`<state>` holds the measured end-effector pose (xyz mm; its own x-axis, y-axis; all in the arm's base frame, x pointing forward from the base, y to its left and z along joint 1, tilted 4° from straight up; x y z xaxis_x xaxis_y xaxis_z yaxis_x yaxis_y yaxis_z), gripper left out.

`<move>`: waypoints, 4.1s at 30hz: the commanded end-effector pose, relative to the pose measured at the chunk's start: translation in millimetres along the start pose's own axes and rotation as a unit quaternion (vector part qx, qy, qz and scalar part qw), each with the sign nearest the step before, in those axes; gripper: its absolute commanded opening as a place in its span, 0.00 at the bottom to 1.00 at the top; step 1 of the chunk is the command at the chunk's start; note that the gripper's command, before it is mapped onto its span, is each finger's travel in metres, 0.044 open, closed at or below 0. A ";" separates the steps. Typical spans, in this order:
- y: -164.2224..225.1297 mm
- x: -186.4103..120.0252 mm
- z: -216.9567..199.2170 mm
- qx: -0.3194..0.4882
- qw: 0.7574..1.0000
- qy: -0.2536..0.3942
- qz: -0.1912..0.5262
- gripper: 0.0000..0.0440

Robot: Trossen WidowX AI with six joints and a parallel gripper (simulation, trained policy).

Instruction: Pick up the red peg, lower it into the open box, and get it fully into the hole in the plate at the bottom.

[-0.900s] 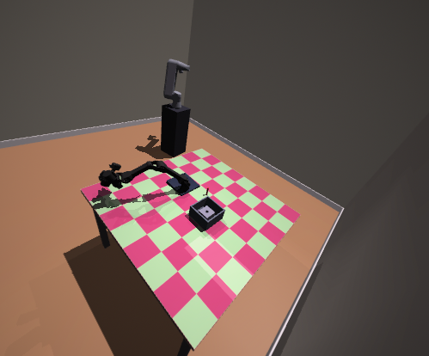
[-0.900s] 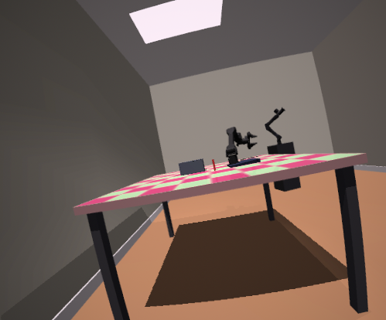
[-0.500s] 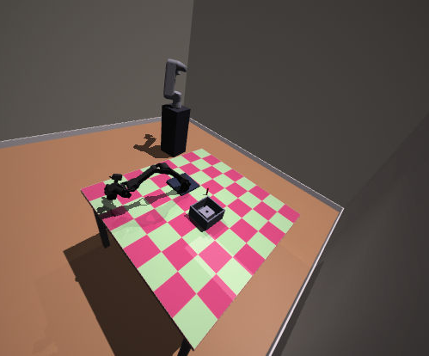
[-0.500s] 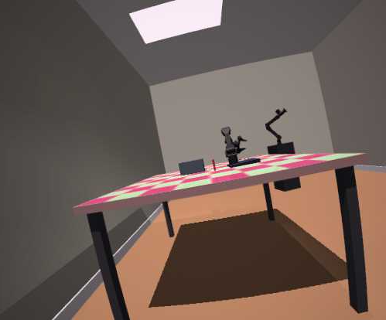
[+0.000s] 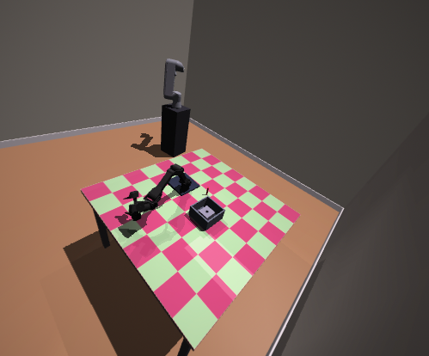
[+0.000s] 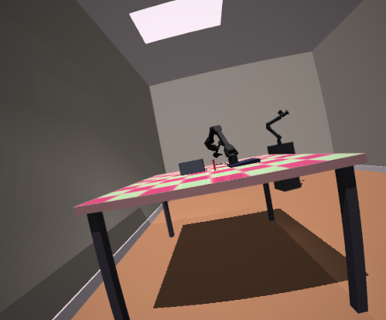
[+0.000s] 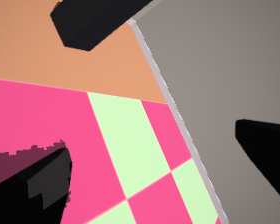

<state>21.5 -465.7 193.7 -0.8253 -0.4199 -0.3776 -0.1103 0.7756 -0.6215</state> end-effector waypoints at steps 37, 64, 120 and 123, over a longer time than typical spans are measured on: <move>193.8 -417.9 -78.1 -0.148 0.845 -0.507 -0.084 1.00; 364.2 -421.5 -201.6 -0.288 0.794 -0.532 0.058 1.00; 419.2 -373.0 -175.7 -0.285 0.794 -0.538 -0.009 0.00; 403.7 -379.4 -184.3 -0.268 0.792 -0.548 -0.009 0.00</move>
<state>186.5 98.8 194.4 0.0901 -0.3545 -0.9307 -0.5955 0.7299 -0.3357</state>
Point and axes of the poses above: the point midway between the two fingers, 35 mm back from their tips, its own x axis out along the fingers, its own z axis across the jaws, y = z × x, the point moved 10 cm from there along -x, back along the fingers, and after that the axes turned 8 degrees about x, right-handed, at the moved point
